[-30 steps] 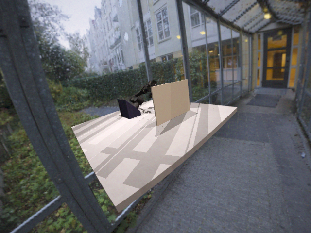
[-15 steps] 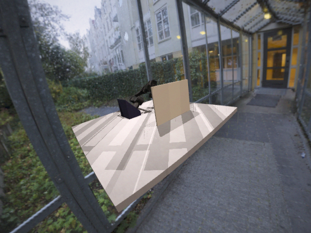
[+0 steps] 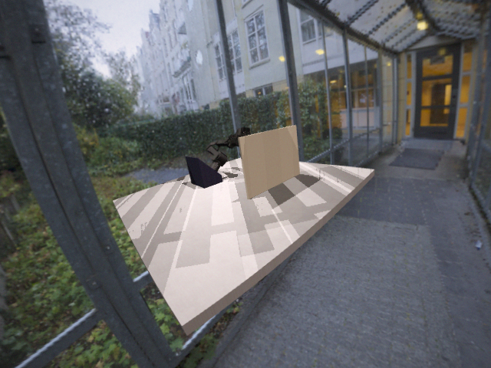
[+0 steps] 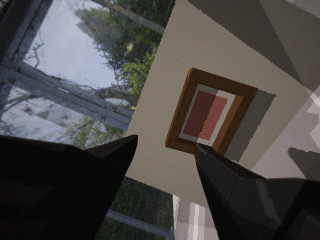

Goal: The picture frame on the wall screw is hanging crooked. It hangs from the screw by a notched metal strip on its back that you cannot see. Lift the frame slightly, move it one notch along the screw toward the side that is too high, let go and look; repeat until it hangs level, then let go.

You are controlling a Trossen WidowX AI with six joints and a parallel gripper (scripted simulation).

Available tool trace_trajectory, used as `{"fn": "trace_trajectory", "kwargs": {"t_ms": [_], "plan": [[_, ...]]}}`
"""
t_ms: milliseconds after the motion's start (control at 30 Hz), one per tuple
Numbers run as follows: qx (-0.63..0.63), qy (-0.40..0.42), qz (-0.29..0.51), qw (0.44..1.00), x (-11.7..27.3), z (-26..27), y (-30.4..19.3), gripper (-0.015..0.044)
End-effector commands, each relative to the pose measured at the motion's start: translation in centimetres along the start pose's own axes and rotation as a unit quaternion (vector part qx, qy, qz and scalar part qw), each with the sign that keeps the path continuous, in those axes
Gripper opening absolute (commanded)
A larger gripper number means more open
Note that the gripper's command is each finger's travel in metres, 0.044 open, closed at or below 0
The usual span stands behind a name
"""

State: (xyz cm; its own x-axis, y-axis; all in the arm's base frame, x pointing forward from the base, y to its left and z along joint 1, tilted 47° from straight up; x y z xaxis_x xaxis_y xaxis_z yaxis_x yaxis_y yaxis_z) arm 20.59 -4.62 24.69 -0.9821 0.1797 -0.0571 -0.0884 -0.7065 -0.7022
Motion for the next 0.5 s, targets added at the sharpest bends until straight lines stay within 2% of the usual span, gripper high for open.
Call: {"fn": "trace_trajectory", "kwargs": {"t_ms": [0,467], "plan": [[-0.054,-0.004,-0.005,0.999,-2.31,-1.93,1.04,0.026],[-0.073,-0.004,-0.005,0.997,-2.93,-2.65,1.24,0.026]]}}
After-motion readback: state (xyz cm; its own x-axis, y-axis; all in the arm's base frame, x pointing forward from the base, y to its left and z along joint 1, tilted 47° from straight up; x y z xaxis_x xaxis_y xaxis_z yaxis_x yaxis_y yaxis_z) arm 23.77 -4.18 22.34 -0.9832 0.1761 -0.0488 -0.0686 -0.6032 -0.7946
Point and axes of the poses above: the point midway between the two fingers, 35 mm back from their tips, its own x axis back along the fingers, its own z axis across the jaws, y = z × x, the point moved 2 cm from there along x, back along the fingers, and after that the axes turned 13 degrees about -x, right-handed, at the moved point
